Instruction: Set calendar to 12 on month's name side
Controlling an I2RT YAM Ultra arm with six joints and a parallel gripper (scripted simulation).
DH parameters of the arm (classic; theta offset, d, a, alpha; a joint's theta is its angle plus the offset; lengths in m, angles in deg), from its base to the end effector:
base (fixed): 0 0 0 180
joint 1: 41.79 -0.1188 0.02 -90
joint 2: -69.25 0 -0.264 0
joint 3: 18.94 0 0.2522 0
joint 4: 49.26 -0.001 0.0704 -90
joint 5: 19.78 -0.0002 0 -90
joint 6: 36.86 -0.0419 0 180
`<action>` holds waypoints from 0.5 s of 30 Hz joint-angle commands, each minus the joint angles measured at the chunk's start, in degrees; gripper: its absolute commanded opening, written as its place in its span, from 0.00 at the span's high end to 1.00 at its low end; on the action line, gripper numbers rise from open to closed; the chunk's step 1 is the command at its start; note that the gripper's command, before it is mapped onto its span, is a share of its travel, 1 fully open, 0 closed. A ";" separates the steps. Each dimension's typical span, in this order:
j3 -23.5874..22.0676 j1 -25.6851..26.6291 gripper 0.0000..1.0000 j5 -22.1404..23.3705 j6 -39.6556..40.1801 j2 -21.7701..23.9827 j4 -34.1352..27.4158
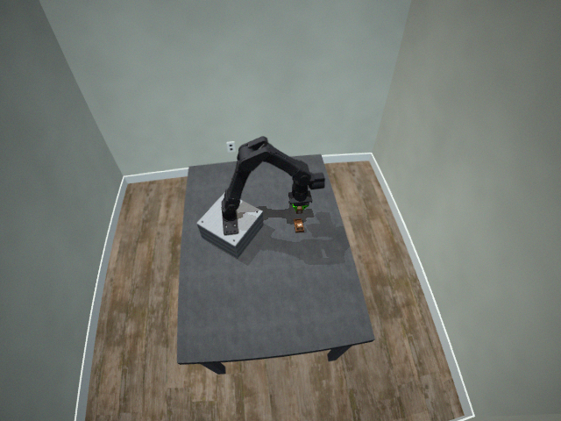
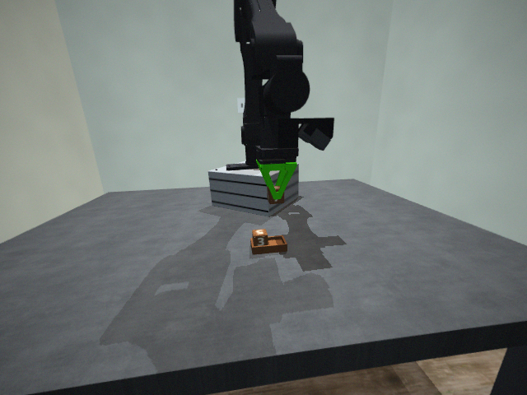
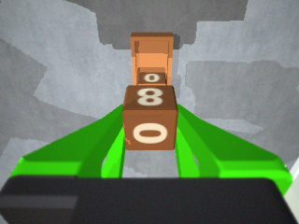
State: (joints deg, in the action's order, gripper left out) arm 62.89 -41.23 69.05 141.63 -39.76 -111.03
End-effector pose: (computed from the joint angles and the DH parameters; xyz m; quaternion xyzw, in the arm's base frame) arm 0.3322 -0.0031 0.1409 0.6941 -0.7198 0.0137 0.0006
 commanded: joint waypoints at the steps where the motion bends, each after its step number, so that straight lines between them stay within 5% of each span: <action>1: -0.15 0.01 0.74 0.06 -0.04 -0.04 1.07; 15: -3.54 0.13 0.74 0.06 0.08 -4.60 9.01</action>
State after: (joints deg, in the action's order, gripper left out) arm 59.48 -41.15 69.05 141.65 -43.92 -104.40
